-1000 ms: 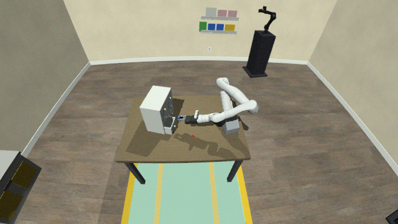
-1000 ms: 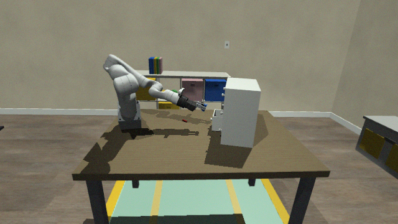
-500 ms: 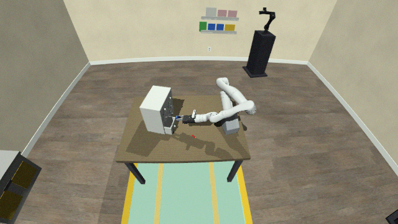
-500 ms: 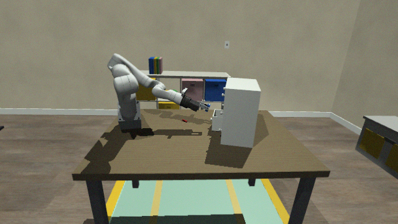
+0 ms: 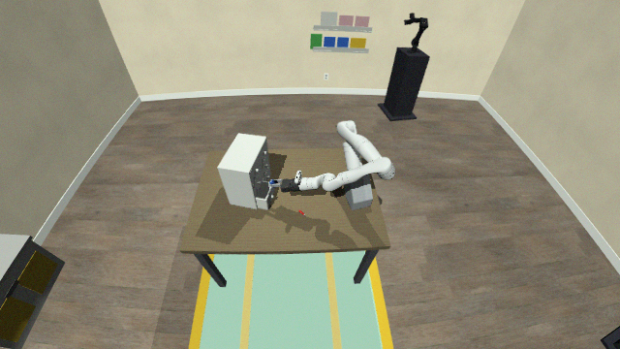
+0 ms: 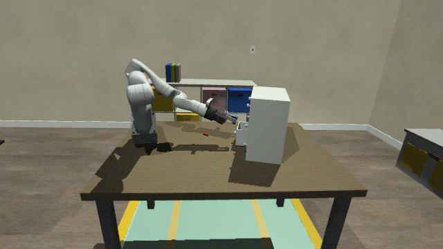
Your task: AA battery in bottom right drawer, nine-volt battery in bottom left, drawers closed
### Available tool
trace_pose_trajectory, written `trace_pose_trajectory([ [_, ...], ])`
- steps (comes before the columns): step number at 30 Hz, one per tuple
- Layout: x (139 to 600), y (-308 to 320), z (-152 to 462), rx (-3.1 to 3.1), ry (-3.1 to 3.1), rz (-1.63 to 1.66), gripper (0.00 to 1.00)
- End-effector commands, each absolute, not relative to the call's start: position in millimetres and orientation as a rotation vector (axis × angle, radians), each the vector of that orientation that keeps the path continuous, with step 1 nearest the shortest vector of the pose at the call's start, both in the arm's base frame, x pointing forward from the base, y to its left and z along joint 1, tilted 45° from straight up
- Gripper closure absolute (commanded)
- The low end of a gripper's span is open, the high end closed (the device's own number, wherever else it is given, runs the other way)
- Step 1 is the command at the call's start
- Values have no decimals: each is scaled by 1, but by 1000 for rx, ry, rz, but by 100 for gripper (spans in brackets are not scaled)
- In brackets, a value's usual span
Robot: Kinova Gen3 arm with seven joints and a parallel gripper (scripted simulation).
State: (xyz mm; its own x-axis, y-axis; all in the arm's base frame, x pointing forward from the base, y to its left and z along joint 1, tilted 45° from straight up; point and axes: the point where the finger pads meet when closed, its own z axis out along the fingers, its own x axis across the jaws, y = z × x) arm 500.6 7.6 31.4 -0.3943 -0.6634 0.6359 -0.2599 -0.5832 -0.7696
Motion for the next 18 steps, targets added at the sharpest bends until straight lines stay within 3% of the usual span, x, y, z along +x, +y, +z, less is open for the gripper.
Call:
trace_pose_trajectory([
  [1,505,0,34,-1531,1264,-2064,49],
  [18,527,-6,41,-1531,1264,-2064,49],
])
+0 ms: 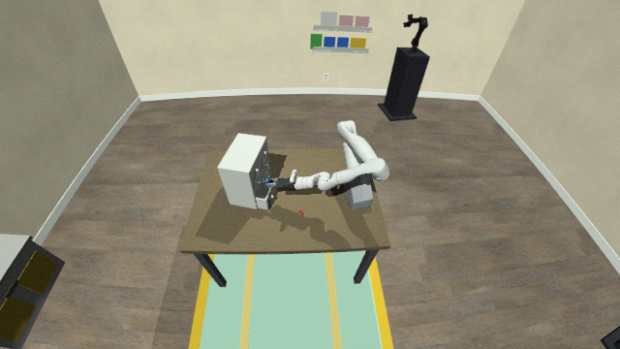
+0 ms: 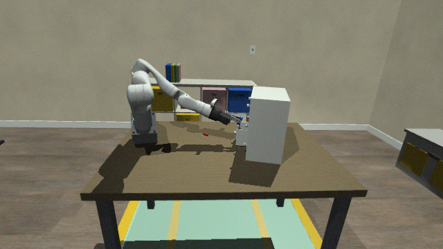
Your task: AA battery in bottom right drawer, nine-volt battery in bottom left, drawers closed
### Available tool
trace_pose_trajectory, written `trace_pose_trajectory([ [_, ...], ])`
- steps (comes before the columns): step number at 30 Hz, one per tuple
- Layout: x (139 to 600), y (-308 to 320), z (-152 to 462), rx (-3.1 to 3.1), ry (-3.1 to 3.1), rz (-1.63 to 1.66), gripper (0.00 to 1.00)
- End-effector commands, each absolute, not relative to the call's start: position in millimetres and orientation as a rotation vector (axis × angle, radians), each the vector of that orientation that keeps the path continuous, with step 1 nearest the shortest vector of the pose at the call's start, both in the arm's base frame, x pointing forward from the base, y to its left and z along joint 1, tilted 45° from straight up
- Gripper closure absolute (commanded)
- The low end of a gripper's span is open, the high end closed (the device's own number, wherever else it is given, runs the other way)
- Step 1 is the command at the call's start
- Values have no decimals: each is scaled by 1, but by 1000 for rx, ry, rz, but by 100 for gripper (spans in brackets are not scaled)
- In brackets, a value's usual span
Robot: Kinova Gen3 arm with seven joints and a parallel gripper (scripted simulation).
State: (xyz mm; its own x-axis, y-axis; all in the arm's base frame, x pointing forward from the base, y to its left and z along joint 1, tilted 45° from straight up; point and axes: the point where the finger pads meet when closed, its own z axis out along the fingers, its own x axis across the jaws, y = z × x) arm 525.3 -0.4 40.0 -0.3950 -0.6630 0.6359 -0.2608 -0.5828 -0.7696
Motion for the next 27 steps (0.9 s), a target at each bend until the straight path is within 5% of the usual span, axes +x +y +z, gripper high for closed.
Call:
trace_pose_trajectory([
  [1,529,-6,42,-1531,1264,-2064,49],
  [27,546,-11,48,-1531,1264,-2064,49],
])
